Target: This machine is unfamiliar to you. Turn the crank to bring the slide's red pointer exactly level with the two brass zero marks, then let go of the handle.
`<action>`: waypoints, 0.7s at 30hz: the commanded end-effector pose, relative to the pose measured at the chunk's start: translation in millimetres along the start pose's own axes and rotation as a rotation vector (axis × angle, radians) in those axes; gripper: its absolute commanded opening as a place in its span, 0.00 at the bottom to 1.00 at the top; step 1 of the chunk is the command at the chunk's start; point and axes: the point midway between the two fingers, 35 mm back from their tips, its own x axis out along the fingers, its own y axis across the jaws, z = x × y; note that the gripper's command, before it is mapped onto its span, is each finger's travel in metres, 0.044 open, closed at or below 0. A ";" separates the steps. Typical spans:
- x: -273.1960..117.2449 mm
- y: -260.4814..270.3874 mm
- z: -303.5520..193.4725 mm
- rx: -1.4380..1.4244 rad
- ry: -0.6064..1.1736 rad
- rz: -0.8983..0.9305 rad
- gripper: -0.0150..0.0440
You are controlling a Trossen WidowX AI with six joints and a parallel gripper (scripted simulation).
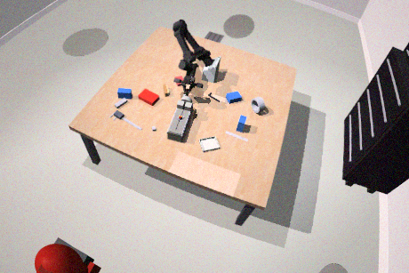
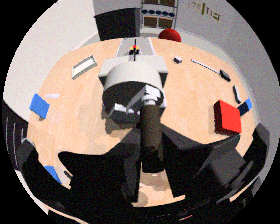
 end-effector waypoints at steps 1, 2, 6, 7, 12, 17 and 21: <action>3.6 -8.0 -3.7 0.010 0.008 -0.018 0.25; 4.1 -8.4 -4.3 0.010 0.008 -0.019 0.25; 6.6 -10.5 -7.1 0.010 0.008 -0.019 0.25; 7.3 -11.0 -8.0 0.010 0.008 -0.019 0.25; 11.9 -13.7 -12.9 0.009 0.008 -0.019 0.25; 17.4 -14.9 -18.8 0.009 0.008 -0.019 0.25; 22.1 -14.4 -23.8 0.009 0.008 -0.020 0.25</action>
